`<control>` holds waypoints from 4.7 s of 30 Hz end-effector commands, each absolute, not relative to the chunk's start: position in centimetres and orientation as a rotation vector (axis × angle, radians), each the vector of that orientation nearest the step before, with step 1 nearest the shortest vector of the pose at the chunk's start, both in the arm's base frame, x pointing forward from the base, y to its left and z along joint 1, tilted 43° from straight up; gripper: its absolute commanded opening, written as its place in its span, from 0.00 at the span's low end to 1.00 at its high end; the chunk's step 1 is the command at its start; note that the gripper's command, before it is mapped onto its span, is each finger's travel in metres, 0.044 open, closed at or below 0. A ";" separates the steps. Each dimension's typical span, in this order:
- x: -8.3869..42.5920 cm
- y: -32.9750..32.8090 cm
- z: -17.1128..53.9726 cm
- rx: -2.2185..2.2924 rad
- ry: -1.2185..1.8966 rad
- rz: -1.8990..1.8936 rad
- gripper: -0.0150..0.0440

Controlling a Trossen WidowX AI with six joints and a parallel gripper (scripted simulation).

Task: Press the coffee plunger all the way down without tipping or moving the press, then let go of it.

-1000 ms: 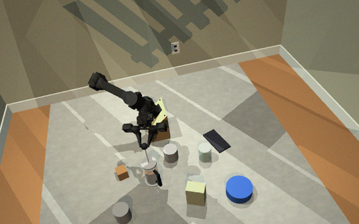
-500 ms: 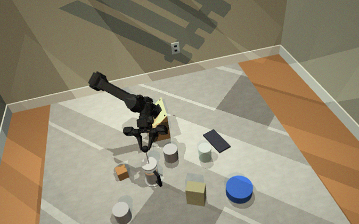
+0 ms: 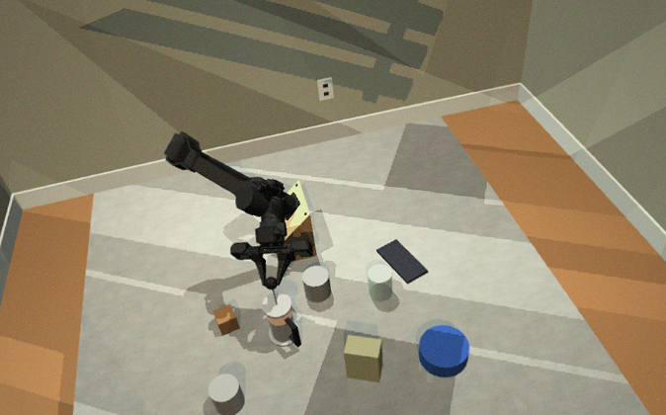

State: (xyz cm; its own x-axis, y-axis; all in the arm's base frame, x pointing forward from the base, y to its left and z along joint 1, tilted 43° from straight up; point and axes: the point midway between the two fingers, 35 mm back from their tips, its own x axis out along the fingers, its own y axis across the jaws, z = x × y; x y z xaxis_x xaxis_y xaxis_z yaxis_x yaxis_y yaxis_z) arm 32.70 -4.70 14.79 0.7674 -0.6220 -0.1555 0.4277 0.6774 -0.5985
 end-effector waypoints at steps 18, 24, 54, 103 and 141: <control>32.3 -8.6 10.5 -0.613 0.435 -0.631 0.46; 32.9 -8.9 10.4 -0.614 0.434 -0.632 0.46; 34.1 -8.9 10.5 -0.614 0.433 -0.632 0.46; 34.9 -9.0 10.5 -0.614 0.432 -0.632 0.46; 35.2 -8.8 10.8 -0.607 0.417 -0.629 0.77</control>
State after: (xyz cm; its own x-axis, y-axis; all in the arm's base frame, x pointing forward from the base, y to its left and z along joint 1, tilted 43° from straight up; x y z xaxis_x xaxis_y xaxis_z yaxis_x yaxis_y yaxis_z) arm 35.15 -8.87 10.91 0.7322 -0.6582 -0.1750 0.4234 0.6412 -0.6400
